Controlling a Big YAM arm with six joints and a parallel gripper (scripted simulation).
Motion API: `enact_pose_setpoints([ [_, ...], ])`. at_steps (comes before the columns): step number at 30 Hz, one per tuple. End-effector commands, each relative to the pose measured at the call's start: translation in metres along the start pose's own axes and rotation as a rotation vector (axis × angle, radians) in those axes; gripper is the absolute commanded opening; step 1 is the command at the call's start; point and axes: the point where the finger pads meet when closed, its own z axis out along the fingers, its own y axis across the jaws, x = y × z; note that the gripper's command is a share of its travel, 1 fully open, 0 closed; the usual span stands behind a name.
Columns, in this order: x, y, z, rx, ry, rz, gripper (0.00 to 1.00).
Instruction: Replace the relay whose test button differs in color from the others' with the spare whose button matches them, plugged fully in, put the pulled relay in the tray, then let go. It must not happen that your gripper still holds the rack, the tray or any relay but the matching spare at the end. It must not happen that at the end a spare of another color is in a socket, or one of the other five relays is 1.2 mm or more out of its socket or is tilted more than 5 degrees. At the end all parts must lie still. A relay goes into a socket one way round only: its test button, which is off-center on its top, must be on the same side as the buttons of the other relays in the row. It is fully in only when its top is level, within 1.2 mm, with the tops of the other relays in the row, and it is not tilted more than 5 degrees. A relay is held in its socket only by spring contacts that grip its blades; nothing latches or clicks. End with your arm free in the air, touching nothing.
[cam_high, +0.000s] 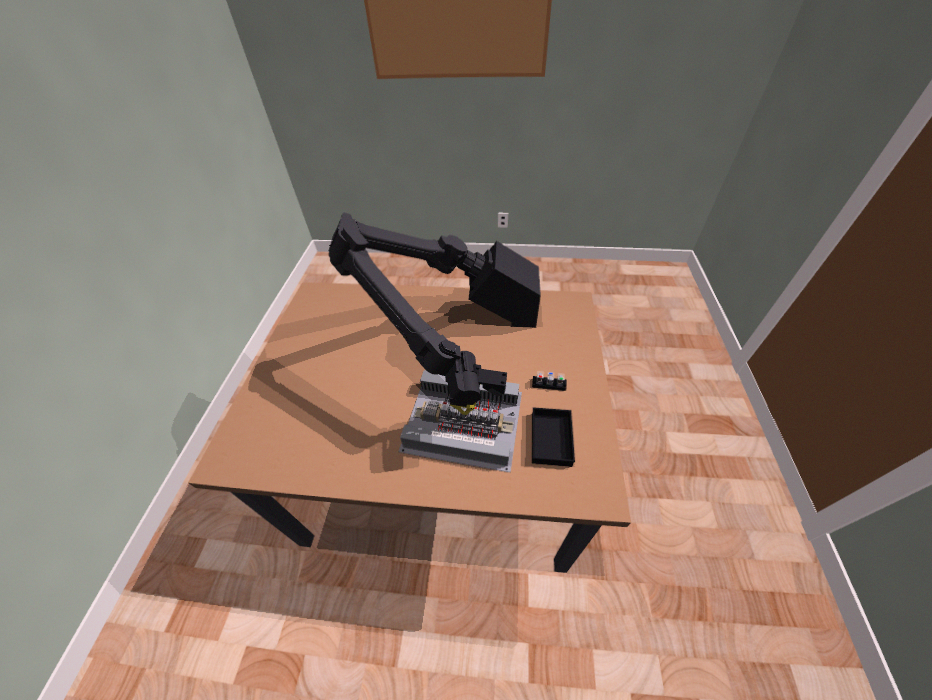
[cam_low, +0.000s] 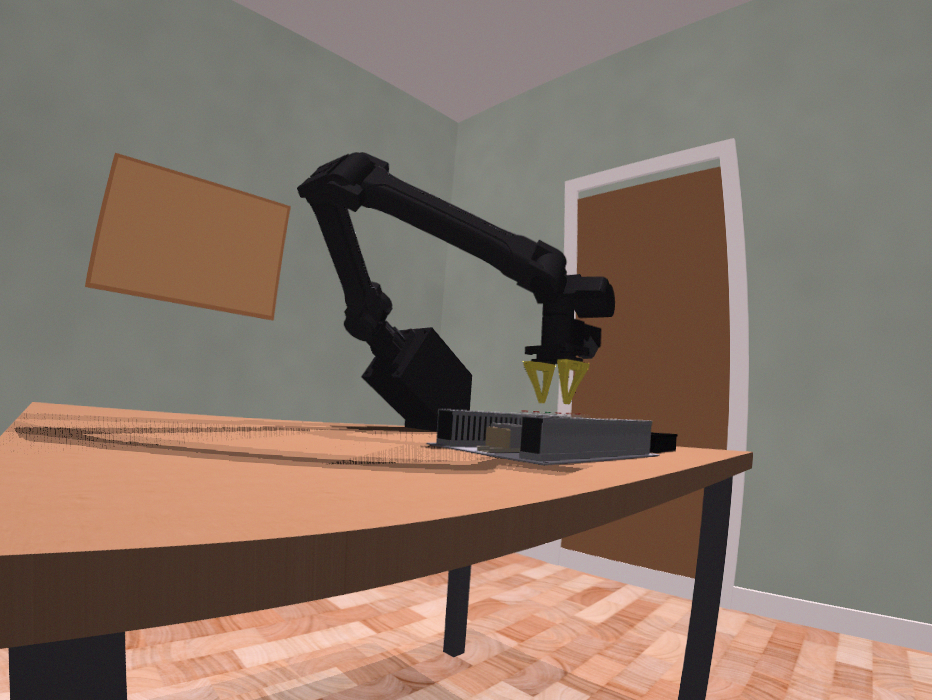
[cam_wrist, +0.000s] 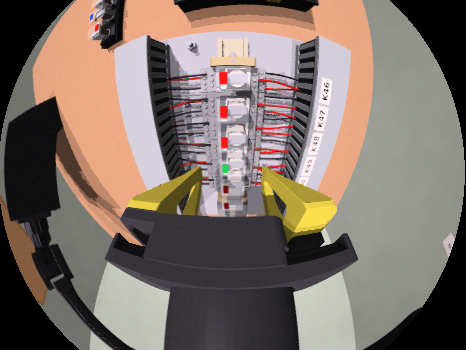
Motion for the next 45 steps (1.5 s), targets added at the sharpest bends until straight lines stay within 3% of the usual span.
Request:
enact_pose_setpoints([
  [1,0.0032,-0.0035,0.0119,-0.008,0.001,-0.002,0.59],
  [45,0.0097,-0.0056,0.0144,-0.008,-0.001,0.006,0.59],
])
